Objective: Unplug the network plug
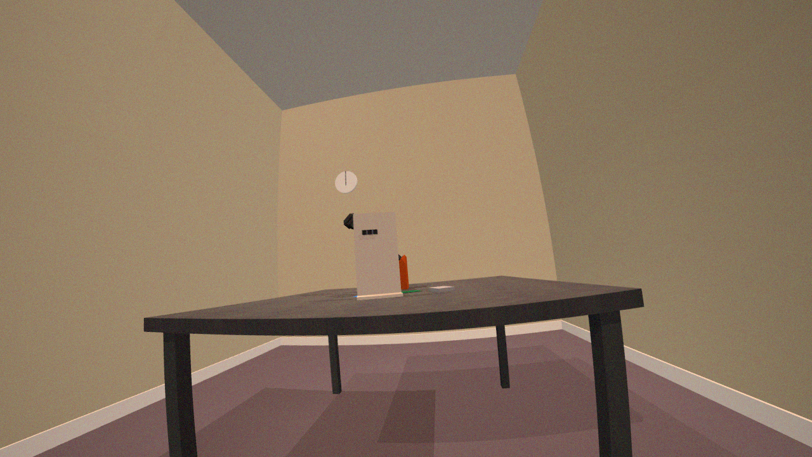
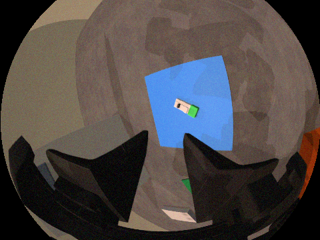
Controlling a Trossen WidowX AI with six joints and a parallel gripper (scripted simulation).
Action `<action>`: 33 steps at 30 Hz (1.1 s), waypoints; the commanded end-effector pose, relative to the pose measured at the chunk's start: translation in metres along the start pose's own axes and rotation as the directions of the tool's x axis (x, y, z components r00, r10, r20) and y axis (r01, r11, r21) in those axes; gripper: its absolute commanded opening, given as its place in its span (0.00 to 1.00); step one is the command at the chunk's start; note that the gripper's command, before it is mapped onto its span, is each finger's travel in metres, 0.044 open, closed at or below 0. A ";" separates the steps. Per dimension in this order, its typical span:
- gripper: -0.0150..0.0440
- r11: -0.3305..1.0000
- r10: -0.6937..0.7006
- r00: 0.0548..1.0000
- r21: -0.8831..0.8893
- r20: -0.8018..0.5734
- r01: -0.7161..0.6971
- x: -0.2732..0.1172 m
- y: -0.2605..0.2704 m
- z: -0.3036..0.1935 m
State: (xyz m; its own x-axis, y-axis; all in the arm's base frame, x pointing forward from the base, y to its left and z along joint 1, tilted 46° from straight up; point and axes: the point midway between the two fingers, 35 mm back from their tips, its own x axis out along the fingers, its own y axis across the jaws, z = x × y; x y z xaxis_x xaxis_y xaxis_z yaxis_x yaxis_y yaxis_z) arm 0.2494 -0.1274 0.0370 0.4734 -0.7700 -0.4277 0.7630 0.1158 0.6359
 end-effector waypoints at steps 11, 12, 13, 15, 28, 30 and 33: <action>0.52 1.000 0.002 1.000 0.011 0.003 -0.002 -0.011 0.009 0.000; 0.52 1.000 0.002 1.000 0.011 0.003 -0.002 -0.011 0.009 0.000; 0.52 1.000 0.002 1.000 0.011 0.003 -0.002 -0.012 0.010 0.000; 0.52 1.000 0.001 1.000 0.011 0.003 -0.002 -0.014 0.011 -0.001; 0.52 1.000 0.003 1.000 0.010 0.004 -0.003 -0.025 0.017 0.000; 0.52 1.000 0.003 1.000 0.010 0.005 -0.003 -0.027 0.018 0.000; 0.52 1.000 0.004 1.000 0.009 0.005 -0.004 -0.030 0.019 0.000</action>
State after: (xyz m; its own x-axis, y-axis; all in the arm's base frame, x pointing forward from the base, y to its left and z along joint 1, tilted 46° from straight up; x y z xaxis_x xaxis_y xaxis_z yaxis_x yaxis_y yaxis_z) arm 0.2492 -0.1043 0.0579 0.4716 -0.7711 -0.4278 0.7643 0.1155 0.6344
